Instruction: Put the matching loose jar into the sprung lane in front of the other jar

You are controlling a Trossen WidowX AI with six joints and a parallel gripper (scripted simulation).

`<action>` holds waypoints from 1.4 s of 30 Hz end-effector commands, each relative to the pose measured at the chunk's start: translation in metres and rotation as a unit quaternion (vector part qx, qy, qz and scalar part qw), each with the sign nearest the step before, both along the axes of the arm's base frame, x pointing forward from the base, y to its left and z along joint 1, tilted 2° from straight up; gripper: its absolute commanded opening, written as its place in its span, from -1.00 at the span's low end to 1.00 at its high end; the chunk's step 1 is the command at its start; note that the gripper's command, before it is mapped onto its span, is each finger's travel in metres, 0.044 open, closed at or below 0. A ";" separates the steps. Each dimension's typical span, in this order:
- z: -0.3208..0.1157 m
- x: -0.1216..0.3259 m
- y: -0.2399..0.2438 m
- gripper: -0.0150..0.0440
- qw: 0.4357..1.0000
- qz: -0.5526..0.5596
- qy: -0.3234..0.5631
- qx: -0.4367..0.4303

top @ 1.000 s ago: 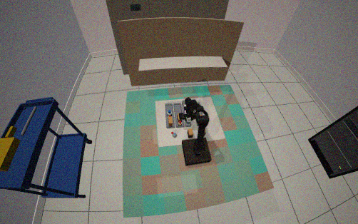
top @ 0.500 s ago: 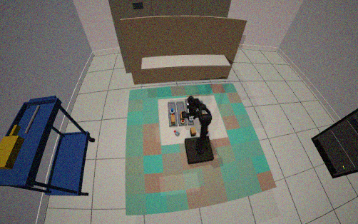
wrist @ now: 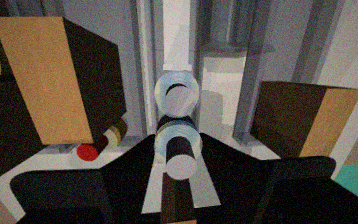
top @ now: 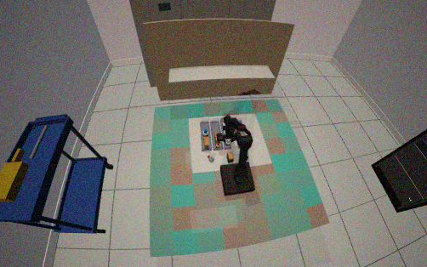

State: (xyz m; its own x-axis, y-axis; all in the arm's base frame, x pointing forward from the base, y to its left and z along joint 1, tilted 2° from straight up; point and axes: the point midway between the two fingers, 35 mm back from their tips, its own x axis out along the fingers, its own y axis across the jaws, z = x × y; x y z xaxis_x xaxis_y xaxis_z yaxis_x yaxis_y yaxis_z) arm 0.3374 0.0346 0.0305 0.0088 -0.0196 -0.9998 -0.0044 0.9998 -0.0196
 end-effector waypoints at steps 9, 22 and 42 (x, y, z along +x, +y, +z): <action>-0.005 0.004 0.000 -0.49 1.000 0.002 -0.009 -0.001; -0.009 0.004 0.000 -0.49 1.000 0.002 -0.009 -0.001; -0.017 0.002 -0.001 -0.49 1.000 0.002 -0.009 -0.001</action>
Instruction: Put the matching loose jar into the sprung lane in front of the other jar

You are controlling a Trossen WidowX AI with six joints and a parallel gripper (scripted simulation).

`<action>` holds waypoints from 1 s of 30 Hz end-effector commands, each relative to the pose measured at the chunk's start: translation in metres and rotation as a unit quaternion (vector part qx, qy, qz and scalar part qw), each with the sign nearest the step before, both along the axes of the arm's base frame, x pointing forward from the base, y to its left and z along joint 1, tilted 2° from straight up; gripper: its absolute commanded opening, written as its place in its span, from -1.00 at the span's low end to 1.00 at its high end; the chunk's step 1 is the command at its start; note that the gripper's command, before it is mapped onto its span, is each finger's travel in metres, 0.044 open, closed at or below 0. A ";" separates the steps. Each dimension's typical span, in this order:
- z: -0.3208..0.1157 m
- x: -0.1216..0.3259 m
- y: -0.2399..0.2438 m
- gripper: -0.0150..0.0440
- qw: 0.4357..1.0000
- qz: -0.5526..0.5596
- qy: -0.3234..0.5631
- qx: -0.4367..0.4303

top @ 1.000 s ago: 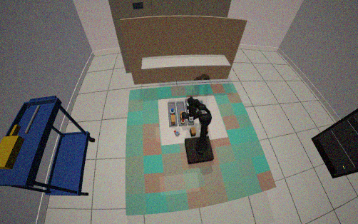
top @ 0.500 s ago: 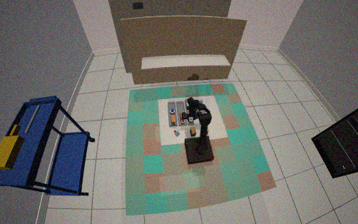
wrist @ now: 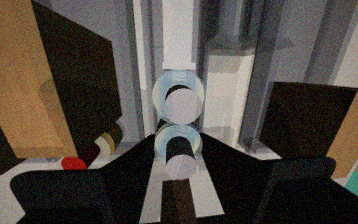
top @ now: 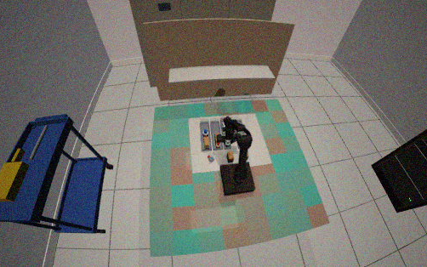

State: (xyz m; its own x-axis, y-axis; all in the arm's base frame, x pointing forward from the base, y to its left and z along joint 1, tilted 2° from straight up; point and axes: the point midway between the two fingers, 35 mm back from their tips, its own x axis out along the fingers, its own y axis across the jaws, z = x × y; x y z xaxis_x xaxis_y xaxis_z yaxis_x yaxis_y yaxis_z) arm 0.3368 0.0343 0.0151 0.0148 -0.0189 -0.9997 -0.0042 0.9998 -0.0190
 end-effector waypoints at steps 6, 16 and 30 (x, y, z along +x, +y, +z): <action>-0.001 0.002 0.000 -0.49 1.000 0.002 -0.006 -0.001; -0.001 0.000 0.000 -0.49 1.000 0.002 -0.006 -0.001; -0.001 -0.002 0.000 -0.49 1.000 0.002 -0.006 -0.001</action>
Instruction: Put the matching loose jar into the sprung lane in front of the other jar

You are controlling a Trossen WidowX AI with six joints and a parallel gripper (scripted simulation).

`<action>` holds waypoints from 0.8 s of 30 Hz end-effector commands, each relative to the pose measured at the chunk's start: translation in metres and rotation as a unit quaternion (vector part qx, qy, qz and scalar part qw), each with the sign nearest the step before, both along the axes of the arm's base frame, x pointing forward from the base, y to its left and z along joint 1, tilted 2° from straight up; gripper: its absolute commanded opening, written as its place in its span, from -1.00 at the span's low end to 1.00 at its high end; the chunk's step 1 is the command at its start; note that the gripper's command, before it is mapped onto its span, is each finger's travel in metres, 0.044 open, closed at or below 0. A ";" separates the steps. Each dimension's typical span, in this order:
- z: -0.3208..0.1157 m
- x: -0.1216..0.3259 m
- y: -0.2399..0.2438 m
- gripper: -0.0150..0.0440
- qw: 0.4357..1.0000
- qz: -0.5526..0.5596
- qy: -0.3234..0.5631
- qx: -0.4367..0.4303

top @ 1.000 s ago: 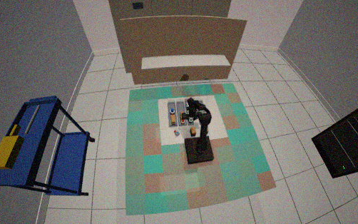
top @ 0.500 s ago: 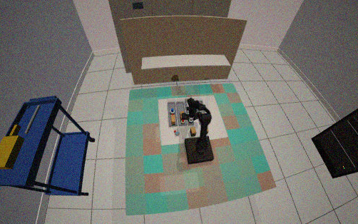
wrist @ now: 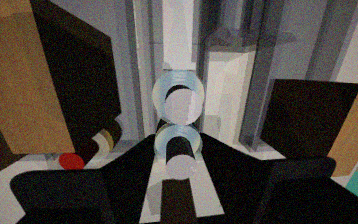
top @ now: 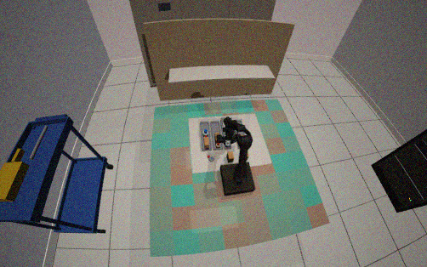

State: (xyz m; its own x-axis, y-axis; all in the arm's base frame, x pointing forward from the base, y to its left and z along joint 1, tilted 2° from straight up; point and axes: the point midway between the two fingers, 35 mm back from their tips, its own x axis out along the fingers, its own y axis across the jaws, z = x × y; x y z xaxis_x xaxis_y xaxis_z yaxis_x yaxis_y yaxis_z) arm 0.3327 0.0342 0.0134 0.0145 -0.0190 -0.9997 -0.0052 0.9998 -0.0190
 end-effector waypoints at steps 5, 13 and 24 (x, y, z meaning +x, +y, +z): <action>0.000 0.001 0.000 -0.49 1.000 0.001 -0.006 -0.001; 0.000 0.000 0.000 -0.49 1.000 0.001 -0.006 -0.001; 0.000 -0.004 0.000 -0.49 1.000 0.001 -0.005 -0.001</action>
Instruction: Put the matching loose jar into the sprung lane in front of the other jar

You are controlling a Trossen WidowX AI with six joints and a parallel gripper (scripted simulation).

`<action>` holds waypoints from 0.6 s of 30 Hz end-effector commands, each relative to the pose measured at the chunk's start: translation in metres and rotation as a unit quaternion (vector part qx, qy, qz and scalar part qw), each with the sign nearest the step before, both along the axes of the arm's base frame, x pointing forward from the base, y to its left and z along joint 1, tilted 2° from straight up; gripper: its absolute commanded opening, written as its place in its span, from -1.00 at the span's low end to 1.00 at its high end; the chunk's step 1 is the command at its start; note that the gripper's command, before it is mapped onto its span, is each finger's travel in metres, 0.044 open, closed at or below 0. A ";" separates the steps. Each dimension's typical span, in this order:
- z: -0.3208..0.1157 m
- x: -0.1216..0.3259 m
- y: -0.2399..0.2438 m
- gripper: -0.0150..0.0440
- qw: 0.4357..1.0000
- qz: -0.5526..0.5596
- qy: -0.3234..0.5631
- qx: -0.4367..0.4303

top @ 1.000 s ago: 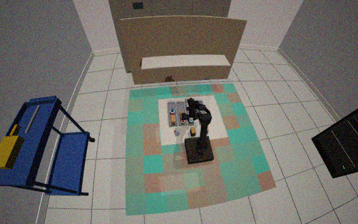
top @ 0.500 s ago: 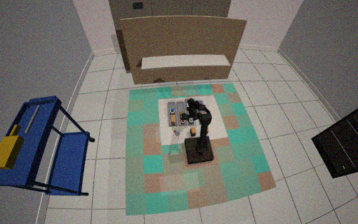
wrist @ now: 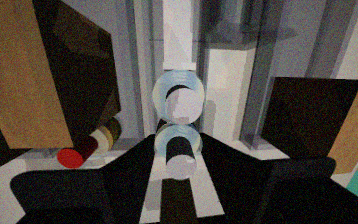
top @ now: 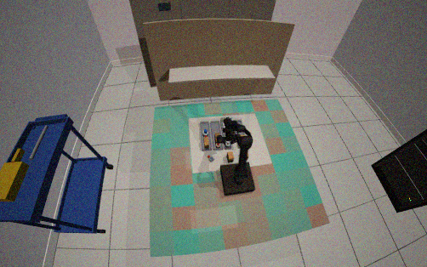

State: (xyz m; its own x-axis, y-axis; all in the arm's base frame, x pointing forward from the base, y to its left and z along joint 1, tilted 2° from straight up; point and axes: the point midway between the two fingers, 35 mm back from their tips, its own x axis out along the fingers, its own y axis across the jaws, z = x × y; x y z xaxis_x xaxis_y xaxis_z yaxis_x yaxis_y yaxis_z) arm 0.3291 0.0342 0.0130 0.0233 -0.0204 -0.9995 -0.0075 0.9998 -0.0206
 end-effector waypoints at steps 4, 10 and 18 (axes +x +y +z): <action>0.000 -0.001 0.000 -0.49 1.000 0.000 -0.001 -0.001; 0.000 0.000 0.000 -0.22 1.000 0.000 -0.001 -0.001; 0.000 0.000 0.000 0.49 1.000 0.000 -0.001 -0.001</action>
State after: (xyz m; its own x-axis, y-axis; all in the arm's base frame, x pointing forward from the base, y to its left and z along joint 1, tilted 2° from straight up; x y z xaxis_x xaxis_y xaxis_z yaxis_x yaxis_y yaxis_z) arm 0.3288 0.0344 0.0130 0.0259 -0.0203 -0.9995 -0.0083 0.9998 -0.0206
